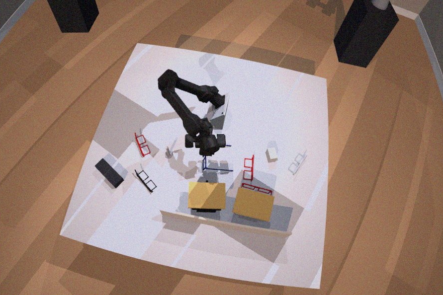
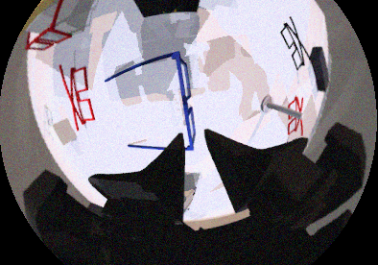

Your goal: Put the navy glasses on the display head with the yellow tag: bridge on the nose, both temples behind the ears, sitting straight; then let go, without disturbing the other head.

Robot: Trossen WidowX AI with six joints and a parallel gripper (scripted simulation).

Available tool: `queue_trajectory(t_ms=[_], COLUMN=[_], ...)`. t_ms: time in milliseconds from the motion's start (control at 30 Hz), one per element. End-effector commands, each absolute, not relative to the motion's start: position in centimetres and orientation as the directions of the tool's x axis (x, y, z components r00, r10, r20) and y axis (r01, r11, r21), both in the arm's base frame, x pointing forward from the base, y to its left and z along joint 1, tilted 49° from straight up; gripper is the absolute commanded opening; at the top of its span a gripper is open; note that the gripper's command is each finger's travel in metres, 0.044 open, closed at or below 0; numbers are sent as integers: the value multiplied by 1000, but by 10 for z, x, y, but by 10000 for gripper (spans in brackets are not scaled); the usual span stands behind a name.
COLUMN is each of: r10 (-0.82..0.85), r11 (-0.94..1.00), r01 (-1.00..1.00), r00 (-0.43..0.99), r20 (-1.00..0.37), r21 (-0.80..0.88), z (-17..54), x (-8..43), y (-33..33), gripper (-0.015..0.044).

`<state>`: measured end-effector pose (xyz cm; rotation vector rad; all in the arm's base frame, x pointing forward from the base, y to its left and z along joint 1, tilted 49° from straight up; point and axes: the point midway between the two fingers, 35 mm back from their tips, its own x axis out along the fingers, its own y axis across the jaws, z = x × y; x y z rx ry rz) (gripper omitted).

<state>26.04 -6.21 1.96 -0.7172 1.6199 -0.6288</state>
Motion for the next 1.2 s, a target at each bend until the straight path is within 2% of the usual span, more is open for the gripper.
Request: queue_trajectory(t_ms=[0,67,367,433,467,1167], r10=[-748,-748,-744,-744,-744,-743], r11=[664,664,668,668,668,669], r01=[-114,-114,-114,-114,-114,-114], r00=[-119,-119,-122,-122,-122,-121], r20=[-653,-653,-657,-657,-657,-658], r21=[-739,-739,-735,-735,-735,-734], z=[18,18,18,18,18,3], x=[259,259,261,261,261,260], y=[-63,-63,-55,-55,-55,-71], gripper=[160,200,200,148,140,140])
